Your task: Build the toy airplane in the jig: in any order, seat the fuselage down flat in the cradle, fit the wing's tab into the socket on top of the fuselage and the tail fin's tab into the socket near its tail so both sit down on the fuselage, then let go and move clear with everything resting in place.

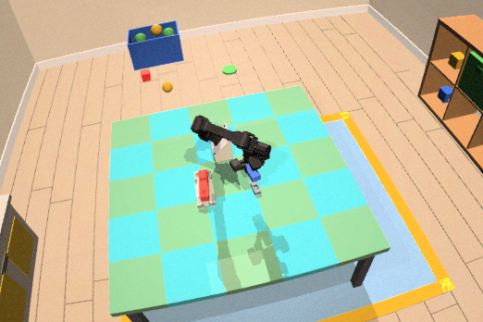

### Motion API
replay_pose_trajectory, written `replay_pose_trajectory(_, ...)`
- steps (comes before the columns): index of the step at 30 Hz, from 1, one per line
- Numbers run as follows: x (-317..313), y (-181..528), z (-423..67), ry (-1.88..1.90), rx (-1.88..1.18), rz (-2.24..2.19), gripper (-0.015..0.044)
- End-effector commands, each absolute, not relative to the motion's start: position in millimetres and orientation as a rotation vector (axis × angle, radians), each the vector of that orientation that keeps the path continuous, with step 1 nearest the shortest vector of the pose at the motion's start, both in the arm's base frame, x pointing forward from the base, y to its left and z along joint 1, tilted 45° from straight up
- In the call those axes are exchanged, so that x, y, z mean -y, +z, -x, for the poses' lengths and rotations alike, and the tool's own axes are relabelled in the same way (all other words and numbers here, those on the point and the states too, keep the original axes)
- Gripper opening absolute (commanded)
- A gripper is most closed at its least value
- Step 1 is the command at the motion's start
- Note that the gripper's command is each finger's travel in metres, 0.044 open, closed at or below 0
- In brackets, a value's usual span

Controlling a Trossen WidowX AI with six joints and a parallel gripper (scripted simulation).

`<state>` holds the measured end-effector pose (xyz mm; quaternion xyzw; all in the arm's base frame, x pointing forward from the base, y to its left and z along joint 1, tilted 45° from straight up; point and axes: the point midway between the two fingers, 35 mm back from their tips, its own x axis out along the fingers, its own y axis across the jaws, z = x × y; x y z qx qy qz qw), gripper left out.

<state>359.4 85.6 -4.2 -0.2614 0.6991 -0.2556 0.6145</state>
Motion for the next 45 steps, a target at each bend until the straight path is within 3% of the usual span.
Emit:
replay_pose_trajectory(1,-73.9,5.8,-357.4,-0.541,-1.637,0.651,0.0000)
replay_pose_trajectory(45,29.6,89.6,-303.6,0.021,-1.814,1.123,0.0000)
